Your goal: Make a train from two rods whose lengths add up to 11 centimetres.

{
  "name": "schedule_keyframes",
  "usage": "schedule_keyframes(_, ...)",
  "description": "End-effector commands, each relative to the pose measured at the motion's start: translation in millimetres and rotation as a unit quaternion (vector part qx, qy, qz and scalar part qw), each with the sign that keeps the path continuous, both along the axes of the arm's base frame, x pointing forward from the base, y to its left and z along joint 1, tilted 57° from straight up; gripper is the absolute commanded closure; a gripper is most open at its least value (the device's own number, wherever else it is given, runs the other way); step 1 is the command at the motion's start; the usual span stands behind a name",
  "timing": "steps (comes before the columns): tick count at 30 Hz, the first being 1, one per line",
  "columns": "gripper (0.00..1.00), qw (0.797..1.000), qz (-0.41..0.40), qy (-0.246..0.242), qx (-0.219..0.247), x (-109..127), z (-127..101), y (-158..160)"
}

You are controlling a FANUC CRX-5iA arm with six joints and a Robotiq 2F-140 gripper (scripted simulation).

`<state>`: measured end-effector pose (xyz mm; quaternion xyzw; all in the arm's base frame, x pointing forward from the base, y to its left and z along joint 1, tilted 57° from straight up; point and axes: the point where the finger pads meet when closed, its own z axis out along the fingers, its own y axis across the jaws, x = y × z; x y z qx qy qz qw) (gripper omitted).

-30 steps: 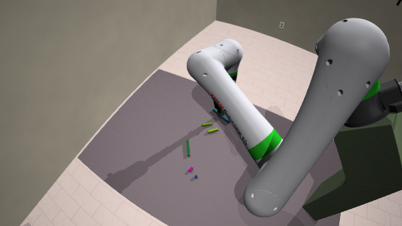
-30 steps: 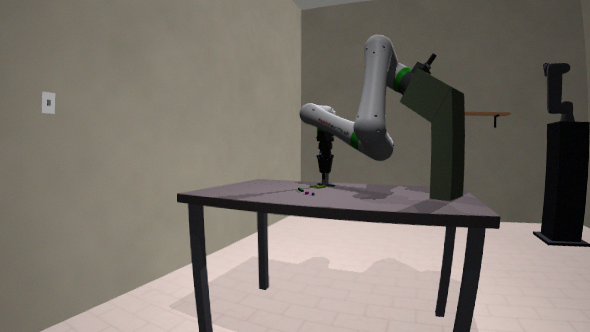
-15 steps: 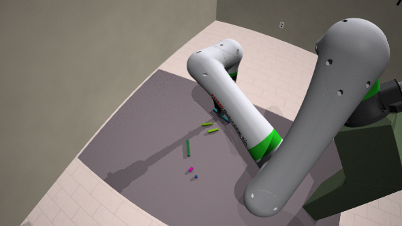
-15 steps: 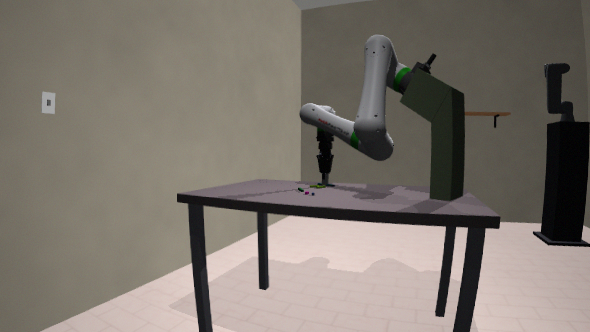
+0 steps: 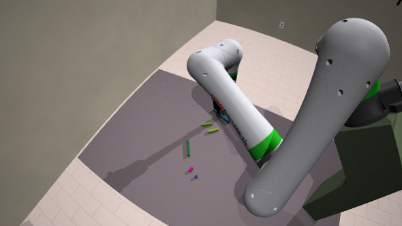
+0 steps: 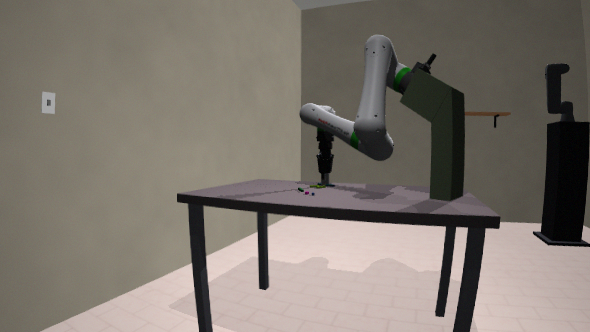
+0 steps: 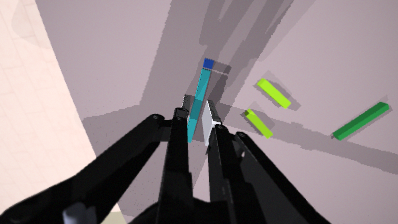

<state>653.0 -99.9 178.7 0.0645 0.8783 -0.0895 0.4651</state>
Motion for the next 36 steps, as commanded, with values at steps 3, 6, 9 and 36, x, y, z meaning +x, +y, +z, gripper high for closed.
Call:
schedule_keyframes(3, 0.85, 1.000, 0.000, 0.000, 0.000, -0.1, 0.2, 0.1)
schedule_keyframes(6, 0.85, 1.000, 0.000, 0.000, 0.000, -0.1, 0.2, 0.1)
schedule_keyframes(9, 0.85, 1.000, 0.000, 0.000, 0.000, -0.1, 0.2, 0.1)
schedule_keyframes(36, 0.85, 1.000, 0.000, 0.000, 0.000, -70.4, 48.3, 19.0)
